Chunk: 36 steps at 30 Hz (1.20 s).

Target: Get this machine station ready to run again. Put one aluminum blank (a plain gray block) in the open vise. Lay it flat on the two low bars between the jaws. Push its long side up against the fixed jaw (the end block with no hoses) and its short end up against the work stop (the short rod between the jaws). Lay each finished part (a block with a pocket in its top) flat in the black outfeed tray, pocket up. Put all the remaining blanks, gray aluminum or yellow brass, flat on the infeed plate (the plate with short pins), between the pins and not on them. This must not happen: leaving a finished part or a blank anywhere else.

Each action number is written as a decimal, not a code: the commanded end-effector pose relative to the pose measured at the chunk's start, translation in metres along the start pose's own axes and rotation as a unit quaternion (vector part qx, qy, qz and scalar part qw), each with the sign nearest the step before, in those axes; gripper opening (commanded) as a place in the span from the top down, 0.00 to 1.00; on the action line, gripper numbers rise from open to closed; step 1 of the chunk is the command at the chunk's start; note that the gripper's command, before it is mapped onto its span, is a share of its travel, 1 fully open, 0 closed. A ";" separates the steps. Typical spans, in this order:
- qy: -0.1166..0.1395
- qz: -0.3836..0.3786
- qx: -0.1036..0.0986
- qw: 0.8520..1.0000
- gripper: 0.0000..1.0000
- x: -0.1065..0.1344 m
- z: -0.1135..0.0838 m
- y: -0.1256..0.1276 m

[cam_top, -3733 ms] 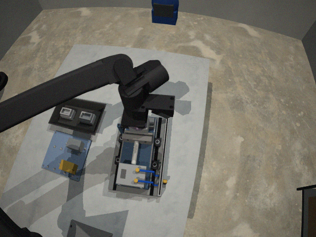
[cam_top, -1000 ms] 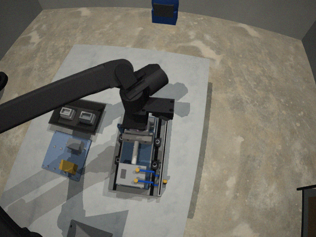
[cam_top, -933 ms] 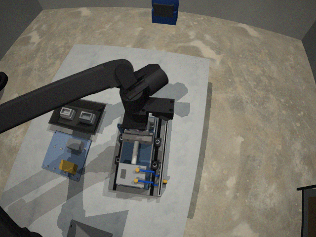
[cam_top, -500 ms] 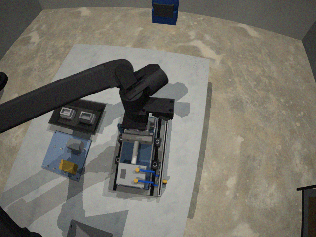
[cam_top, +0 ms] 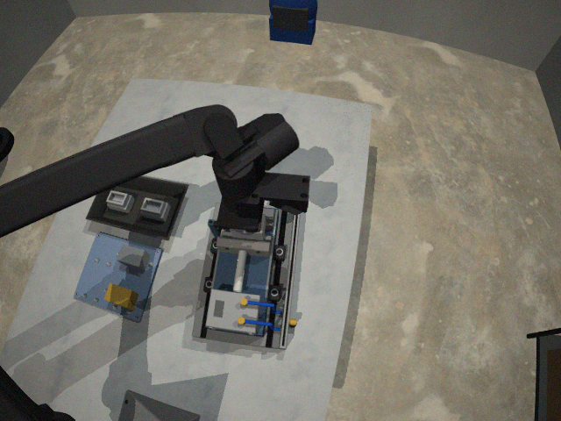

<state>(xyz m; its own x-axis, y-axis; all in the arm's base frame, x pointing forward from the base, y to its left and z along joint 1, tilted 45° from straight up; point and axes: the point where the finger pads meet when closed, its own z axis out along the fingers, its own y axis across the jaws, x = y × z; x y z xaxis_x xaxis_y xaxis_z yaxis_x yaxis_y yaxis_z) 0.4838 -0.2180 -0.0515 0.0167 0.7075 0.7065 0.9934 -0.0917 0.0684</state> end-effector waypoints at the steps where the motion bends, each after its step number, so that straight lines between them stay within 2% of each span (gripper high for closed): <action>1: -0.007 -0.006 -0.010 1.000 1.00 -0.003 -0.005 0.012; 36: -0.005 -0.007 -0.007 1.000 1.00 0.000 -0.001 0.011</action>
<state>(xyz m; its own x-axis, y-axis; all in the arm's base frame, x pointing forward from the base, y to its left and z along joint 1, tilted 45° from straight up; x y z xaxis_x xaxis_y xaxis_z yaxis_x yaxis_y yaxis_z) 0.4840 -0.2182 -0.0515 0.0166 0.7079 0.7061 0.9933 -0.0923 0.0692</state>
